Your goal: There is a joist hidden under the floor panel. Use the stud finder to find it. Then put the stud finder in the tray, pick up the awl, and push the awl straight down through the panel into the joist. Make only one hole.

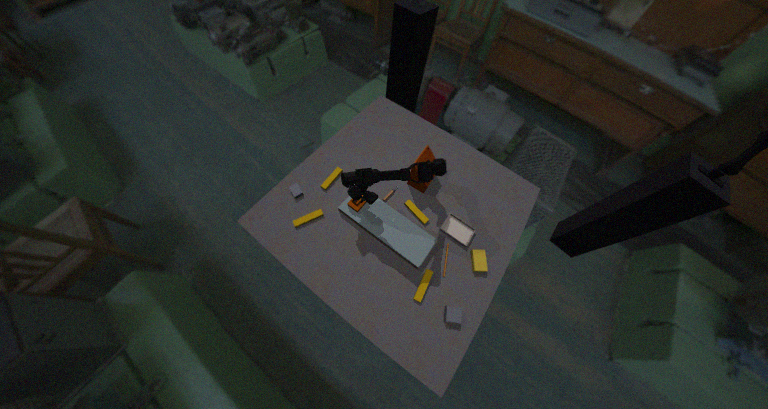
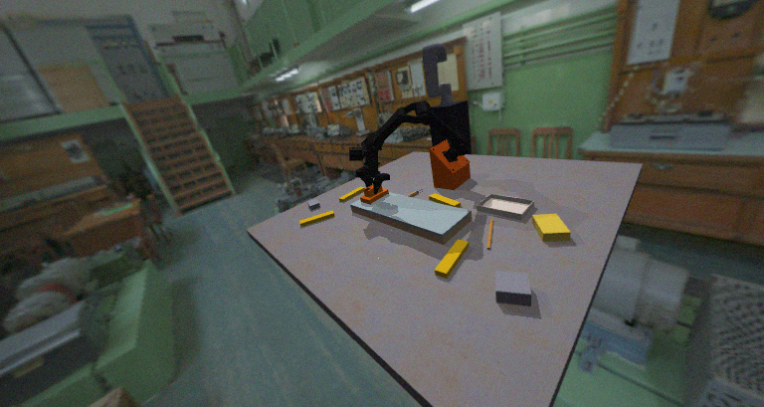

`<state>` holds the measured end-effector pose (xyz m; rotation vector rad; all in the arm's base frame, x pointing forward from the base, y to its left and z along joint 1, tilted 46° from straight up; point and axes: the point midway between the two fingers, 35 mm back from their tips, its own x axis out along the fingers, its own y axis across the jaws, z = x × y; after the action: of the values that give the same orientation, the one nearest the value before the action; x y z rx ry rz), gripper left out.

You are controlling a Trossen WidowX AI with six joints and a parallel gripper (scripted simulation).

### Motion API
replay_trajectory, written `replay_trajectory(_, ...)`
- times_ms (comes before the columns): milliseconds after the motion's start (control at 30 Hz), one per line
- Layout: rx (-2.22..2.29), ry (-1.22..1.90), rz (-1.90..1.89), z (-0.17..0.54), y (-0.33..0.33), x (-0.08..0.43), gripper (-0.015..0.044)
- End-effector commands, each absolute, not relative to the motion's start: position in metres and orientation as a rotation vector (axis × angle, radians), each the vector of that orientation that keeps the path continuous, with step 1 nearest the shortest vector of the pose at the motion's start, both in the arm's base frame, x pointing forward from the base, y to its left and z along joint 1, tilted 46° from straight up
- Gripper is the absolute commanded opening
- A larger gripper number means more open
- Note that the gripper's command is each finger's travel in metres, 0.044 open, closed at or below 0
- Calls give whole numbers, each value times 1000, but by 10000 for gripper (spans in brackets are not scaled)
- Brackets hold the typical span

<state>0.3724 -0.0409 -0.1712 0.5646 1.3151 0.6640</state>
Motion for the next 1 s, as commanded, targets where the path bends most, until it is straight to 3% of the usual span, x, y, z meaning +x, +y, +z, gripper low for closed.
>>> replay_trajectory(0,555,1304,656,-158,-59,380,0)
replay_trajectory(433,550,1306,655,-106,-113,387,0)
replay_trajectory(967,403,1254,753,-52,-64,407,0)
